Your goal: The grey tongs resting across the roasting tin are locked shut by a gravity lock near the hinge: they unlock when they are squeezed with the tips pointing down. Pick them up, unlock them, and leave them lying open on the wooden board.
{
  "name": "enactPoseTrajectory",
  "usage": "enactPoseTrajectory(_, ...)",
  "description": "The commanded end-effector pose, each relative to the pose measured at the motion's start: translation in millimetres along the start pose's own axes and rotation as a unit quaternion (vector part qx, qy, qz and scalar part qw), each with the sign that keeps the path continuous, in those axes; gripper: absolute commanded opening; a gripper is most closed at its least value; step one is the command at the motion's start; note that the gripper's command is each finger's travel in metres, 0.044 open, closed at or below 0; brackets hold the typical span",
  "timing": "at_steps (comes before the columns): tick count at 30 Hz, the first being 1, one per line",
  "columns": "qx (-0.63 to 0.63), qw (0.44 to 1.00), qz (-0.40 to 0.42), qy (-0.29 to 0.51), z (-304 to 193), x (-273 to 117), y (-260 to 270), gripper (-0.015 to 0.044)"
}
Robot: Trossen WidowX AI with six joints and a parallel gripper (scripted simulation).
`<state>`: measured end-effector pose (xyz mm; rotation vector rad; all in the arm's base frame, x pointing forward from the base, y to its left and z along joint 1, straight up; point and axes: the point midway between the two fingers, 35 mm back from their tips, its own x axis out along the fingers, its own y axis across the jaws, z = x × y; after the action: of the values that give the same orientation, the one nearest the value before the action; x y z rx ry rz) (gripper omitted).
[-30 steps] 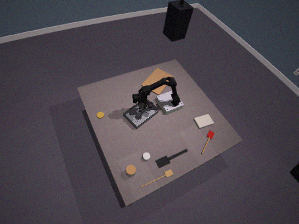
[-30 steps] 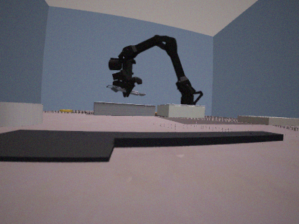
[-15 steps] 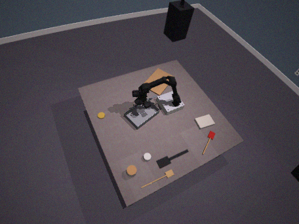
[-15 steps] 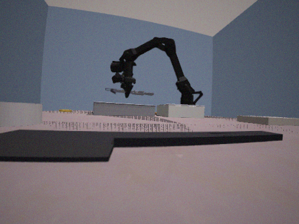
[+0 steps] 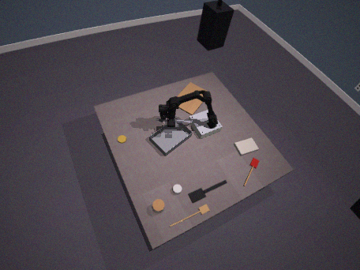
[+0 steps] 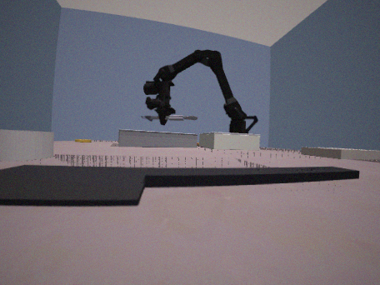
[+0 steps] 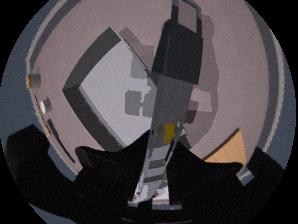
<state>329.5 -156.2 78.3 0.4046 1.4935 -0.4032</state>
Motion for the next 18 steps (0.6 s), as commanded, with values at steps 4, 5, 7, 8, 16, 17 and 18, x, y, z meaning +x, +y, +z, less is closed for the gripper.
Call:
enactPoseTrajectory(4,0.157,0.988,-0.002,-0.001,2.8,-1.8,-17.9,-0.015)
enactPoseTrajectory(5,0.177,0.984,-0.002,-0.002,3.1,-1.9,-20.0,-0.015)
enactPoseTrajectory(7,0.217,0.976,-0.002,-0.002,3.4,-2.0,-24.3,-0.015)
enactPoseTrajectory(8,0.237,0.972,-0.003,-0.002,3.6,-2.1,-26.5,-0.015)
enactPoseTrajectory(16,0.391,0.92,-0.003,-0.002,4.5,-2.8,-43.8,-0.015)
enactPoseTrajectory(17,0.41,0.912,-0.003,-0.002,4.5,-2.8,-46.0,-0.015)
enactPoseTrajectory(18,0.428,0.904,-0.003,-0.002,4.5,-2.9,-48.1,-0.015)
